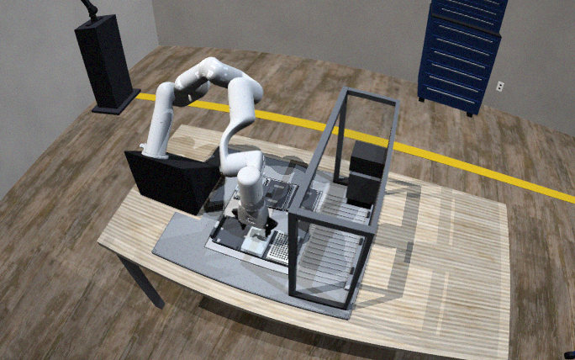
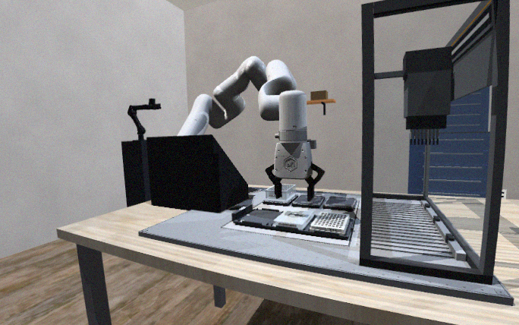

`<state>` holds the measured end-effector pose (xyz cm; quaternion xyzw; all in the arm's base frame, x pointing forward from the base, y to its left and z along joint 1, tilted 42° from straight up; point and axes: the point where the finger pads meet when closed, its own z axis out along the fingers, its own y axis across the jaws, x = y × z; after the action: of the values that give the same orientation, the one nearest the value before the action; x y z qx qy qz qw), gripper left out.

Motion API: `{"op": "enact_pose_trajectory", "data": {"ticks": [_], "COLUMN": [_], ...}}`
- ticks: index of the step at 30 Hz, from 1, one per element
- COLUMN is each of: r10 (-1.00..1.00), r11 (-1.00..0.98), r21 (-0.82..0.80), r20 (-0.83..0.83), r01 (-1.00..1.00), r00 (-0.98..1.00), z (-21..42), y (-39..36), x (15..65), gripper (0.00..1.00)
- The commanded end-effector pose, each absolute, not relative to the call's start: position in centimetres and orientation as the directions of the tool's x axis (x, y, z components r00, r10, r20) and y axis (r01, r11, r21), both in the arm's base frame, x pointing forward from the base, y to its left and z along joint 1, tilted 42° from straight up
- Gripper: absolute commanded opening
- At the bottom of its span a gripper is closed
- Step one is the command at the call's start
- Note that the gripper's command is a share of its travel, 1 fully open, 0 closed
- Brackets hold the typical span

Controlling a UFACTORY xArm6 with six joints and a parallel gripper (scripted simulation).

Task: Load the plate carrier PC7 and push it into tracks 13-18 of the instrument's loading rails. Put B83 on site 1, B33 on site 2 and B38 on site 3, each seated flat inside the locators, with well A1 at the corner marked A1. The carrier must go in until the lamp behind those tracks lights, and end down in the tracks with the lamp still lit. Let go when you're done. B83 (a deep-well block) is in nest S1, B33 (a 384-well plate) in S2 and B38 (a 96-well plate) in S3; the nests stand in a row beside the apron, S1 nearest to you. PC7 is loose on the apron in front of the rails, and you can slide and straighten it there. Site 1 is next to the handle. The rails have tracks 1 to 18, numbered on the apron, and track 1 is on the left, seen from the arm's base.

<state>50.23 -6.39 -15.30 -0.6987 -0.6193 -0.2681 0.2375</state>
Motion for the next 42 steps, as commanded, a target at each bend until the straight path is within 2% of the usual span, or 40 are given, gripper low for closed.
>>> {"op": "enact_pose_trajectory", "data": {"ticks": [1, 42], "r10": [0.740, 0.740], "r11": [-0.122, -0.122], "r21": [0.004, 0.005], "r20": [0.667, 0.667], "r01": [0.993, 0.993], "r00": [0.088, 0.088], "z": [-14.7, -11.0], "y": [-7.0, -10.3], "x": [50.3, 49.9], "gripper": [1.00, 1.00]}}
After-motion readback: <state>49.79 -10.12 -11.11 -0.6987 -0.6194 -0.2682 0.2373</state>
